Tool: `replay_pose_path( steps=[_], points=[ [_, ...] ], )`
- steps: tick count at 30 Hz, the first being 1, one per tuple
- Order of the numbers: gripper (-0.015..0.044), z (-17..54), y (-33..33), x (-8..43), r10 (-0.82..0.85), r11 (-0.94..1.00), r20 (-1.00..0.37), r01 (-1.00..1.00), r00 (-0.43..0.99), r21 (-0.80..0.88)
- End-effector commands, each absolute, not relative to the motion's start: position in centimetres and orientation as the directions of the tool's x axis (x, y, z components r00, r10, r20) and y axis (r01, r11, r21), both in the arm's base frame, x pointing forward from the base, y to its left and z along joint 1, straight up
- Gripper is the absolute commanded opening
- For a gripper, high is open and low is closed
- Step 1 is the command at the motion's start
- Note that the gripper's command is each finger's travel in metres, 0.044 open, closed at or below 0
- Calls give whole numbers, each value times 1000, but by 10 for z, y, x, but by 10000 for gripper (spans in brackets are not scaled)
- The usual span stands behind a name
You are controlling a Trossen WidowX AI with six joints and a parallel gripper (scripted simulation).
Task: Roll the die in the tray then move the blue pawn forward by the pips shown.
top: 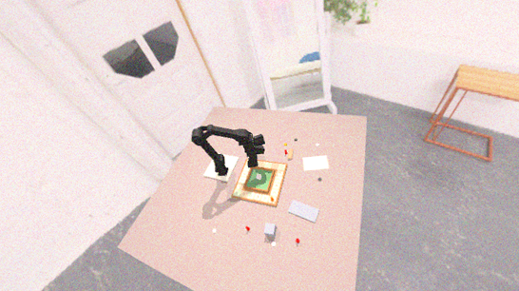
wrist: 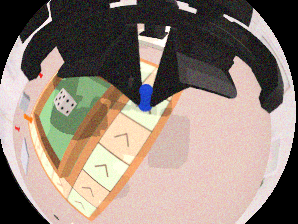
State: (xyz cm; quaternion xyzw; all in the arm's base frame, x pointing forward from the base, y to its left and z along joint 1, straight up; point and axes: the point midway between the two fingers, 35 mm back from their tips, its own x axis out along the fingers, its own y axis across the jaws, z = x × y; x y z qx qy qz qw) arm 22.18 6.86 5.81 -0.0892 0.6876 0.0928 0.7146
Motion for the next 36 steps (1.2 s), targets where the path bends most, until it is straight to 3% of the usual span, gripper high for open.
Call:
replay_pose_path(
  steps=[1, 4, 14, 21, 26, 36],
  points=[
    [0, 48, 68, 219, 7, 968, -1000, -250, 24, 1],
    [0, 46, 68, 219, 7, 968, -1000, -250, 24, 1],
    [263, 54, 69, 222, 9, 967, -999, -255, 35, 0],
    [440, 102, 68, 220, 8, 968, -1000, -250, 25, 1],
    [440, 111, 60, 220, 7, 975, -1000, -223, 25, 1],
    [440, 177, -34, 168, -4, 984, -1000, 176, 20, 0]
  ],
)
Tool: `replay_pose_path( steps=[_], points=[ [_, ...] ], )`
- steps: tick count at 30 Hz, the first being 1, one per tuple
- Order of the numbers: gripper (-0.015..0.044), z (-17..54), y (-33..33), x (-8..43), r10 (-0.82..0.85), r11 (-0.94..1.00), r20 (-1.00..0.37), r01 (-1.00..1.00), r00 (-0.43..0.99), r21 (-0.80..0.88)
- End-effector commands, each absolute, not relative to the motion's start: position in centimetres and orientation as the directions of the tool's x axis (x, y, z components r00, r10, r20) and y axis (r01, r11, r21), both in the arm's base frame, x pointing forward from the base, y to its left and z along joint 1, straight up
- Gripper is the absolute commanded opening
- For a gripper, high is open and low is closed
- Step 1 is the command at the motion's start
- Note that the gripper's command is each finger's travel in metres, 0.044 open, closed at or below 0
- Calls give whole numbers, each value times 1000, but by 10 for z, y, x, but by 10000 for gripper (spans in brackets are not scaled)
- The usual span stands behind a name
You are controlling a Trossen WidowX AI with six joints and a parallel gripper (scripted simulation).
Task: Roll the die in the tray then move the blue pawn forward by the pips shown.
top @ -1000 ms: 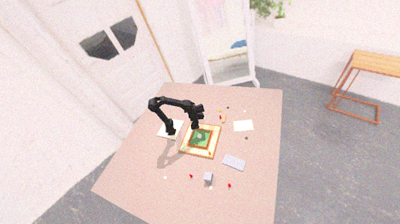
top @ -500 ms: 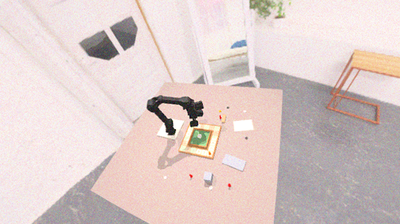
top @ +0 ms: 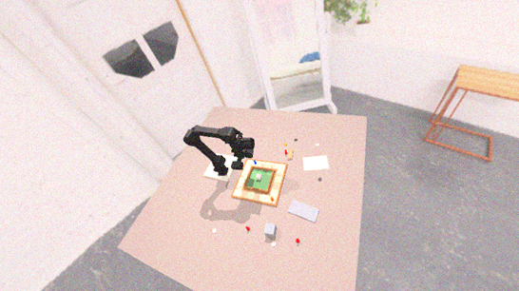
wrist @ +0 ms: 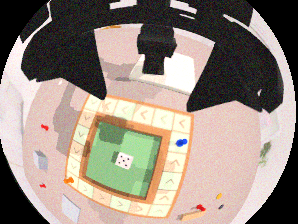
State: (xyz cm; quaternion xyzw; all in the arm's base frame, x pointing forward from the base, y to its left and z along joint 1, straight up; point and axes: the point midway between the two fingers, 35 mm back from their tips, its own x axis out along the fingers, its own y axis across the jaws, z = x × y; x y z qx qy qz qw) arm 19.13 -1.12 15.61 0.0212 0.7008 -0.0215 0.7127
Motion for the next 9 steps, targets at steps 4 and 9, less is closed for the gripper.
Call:
replay_pose_path(
  steps=[4, 9],
  points=[
    [440, 181, -39, 162, -5, 979, -1000, 203, 19, 0],
    [440, 174, -32, 172, -4, 986, -1000, 167, 22, -1]
  ],
)
